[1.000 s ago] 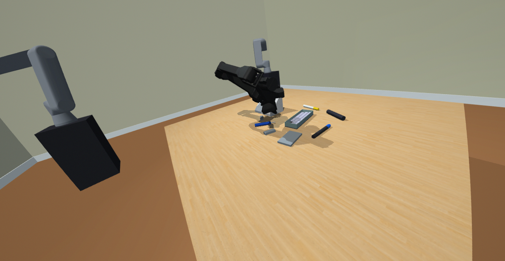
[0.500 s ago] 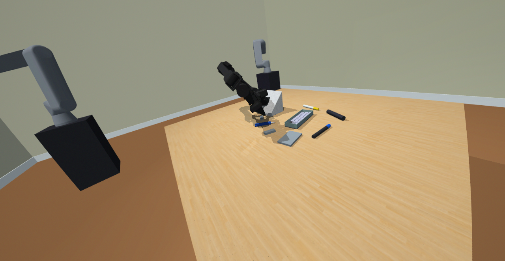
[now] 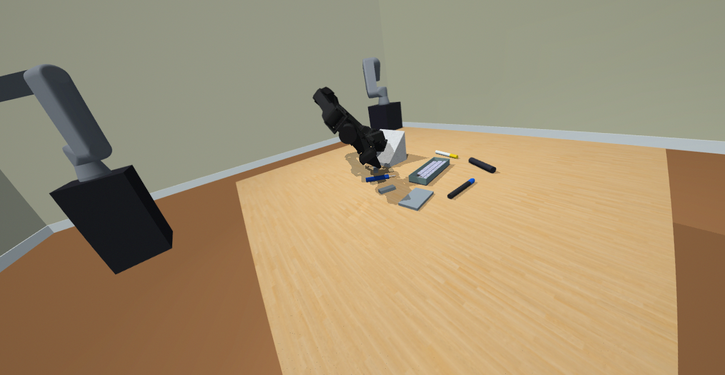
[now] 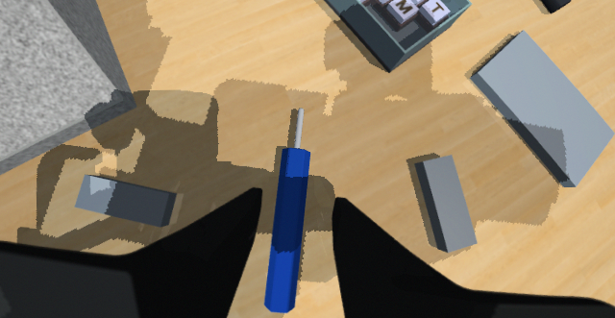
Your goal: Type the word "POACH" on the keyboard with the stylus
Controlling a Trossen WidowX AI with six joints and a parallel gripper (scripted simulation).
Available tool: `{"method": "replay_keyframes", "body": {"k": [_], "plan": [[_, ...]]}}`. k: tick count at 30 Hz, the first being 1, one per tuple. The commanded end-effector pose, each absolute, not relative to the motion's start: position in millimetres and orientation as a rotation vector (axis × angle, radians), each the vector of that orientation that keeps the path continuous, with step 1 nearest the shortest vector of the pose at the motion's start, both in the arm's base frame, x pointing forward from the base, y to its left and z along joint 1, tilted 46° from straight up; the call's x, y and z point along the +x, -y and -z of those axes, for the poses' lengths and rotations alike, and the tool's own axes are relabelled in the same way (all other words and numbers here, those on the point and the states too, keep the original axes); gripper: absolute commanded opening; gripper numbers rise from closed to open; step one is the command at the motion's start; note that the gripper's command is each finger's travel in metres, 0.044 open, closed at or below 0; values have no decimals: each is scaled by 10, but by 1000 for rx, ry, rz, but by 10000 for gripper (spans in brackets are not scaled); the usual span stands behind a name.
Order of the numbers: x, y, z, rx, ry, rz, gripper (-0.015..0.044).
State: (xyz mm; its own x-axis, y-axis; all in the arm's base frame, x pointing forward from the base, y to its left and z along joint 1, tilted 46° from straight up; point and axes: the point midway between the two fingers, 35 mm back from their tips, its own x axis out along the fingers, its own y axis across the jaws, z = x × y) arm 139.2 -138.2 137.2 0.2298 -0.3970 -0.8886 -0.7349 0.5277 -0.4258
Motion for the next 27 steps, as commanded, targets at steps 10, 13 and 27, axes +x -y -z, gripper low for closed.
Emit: {"method": "replay_keyframes", "body": {"k": [10,13,27], "plan": [[1379,1429,-1270,-1068,-1390,-317,150],[1377,1444,-1255,-1068,-1390,-317,150],[1366,1526,-1183,-1069,-1391,-317,150]]}}
